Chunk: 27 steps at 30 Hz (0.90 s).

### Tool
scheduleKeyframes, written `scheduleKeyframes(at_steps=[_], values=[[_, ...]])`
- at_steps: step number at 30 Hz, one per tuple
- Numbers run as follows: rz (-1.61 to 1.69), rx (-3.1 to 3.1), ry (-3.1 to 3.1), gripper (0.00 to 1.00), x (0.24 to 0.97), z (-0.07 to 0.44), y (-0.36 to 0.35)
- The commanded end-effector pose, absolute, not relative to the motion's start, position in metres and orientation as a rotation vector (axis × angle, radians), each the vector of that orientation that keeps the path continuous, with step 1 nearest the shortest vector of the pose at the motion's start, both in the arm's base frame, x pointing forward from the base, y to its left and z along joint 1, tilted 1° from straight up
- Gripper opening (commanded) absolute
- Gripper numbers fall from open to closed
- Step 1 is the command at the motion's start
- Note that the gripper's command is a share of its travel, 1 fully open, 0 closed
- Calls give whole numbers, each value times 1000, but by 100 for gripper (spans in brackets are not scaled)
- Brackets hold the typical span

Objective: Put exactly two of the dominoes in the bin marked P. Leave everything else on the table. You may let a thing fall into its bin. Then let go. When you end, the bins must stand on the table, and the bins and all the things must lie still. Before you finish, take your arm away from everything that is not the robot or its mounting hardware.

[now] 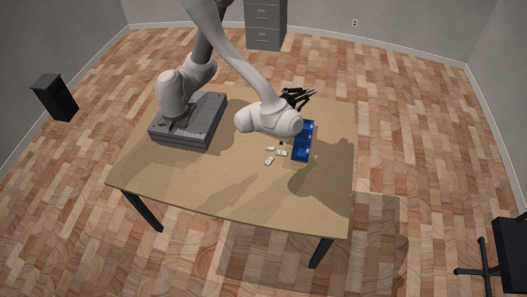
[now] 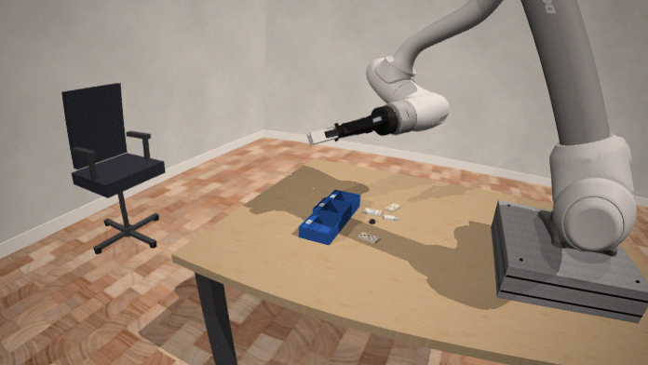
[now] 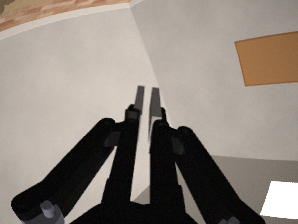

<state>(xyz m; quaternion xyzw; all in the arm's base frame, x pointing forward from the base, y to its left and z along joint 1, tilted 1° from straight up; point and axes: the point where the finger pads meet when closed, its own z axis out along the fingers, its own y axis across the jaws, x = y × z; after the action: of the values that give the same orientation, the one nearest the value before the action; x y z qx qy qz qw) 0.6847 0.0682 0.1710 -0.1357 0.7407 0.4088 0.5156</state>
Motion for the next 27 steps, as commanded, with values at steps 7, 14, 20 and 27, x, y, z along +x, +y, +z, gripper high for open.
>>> scheduleKeyframes(at_steps=[7,14,20,27], values=[[904,-736,1787,5,648,158,110],[855,-952,1764,5,627,148,124],[769,-1284,1693,5,591,130,135],[664,-1631,1569,5,567,116,131]])
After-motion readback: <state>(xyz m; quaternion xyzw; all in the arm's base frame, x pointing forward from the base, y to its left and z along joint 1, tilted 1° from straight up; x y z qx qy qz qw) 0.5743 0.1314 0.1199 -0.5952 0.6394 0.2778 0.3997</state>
